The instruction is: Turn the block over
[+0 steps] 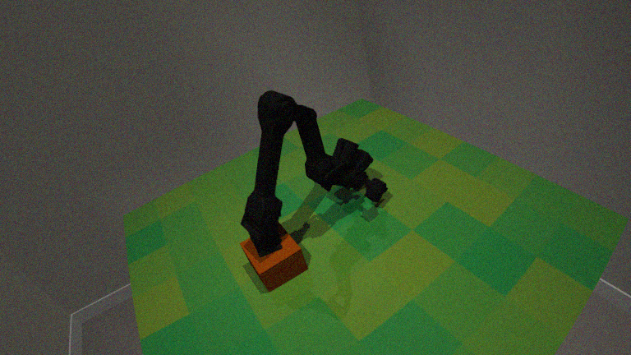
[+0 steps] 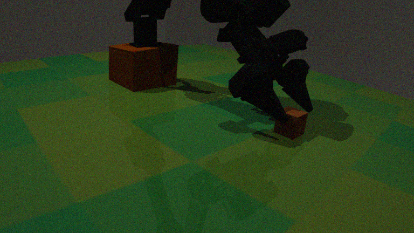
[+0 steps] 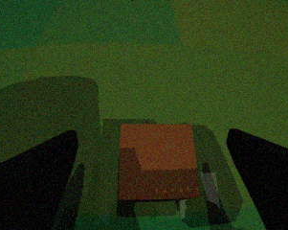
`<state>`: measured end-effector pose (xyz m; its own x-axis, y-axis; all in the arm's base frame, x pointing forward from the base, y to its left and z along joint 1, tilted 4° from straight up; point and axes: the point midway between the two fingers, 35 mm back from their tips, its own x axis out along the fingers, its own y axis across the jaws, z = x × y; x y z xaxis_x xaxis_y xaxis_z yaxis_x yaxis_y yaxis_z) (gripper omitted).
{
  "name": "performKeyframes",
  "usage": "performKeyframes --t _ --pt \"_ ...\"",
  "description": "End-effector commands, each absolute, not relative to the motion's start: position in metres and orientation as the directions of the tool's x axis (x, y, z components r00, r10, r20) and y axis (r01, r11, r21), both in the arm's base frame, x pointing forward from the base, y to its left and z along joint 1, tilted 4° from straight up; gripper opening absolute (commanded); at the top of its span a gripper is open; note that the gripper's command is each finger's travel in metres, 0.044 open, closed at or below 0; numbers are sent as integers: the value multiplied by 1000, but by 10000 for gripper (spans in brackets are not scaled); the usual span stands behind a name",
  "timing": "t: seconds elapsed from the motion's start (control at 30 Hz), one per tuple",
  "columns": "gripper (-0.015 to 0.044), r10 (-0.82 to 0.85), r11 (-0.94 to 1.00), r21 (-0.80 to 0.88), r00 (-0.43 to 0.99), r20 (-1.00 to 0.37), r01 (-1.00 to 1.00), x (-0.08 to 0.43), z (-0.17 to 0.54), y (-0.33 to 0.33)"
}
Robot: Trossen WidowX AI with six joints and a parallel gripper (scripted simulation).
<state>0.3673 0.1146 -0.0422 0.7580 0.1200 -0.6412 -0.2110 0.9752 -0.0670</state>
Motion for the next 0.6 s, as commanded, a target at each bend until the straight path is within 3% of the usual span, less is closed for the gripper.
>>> performKeyframes --t 0.0,0.17,0.57 --pt "440 86 978 -46 596 -799 -203 359 14 117" --pt "440 60 978 -54 517 -854 -203 343 22 111" --pt "440 60 978 -54 517 -854 -203 343 22 111"
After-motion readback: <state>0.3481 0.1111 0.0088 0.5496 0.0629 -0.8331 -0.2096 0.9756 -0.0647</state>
